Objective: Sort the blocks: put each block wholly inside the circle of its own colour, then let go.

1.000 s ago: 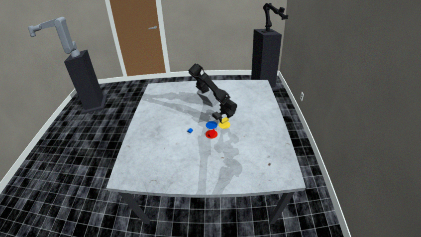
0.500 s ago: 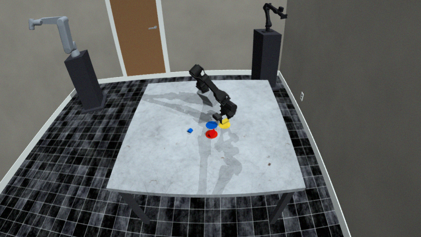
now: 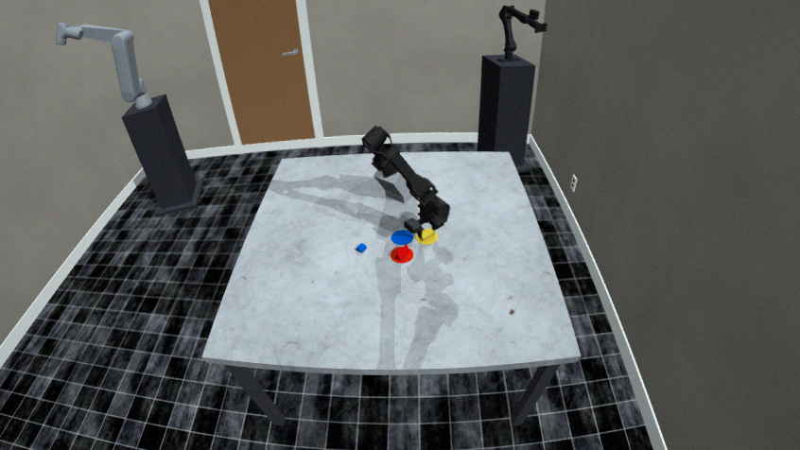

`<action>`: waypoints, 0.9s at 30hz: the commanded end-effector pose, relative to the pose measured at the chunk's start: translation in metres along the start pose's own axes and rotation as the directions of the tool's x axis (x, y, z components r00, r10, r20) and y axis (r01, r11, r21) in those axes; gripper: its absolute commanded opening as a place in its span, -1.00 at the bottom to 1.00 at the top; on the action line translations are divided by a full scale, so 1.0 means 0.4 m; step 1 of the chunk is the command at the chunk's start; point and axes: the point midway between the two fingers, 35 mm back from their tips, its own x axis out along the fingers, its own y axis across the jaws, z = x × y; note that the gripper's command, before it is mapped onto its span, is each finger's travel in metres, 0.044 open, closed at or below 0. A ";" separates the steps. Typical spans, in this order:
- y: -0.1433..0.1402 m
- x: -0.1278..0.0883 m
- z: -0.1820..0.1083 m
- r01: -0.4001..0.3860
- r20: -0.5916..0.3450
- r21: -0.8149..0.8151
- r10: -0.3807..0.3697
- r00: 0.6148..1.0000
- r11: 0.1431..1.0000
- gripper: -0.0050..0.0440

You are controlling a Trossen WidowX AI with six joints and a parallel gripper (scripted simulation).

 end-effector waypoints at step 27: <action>-0.004 0.003 0.011 0.000 0.016 0.008 0.000 1.000 1.000 0.67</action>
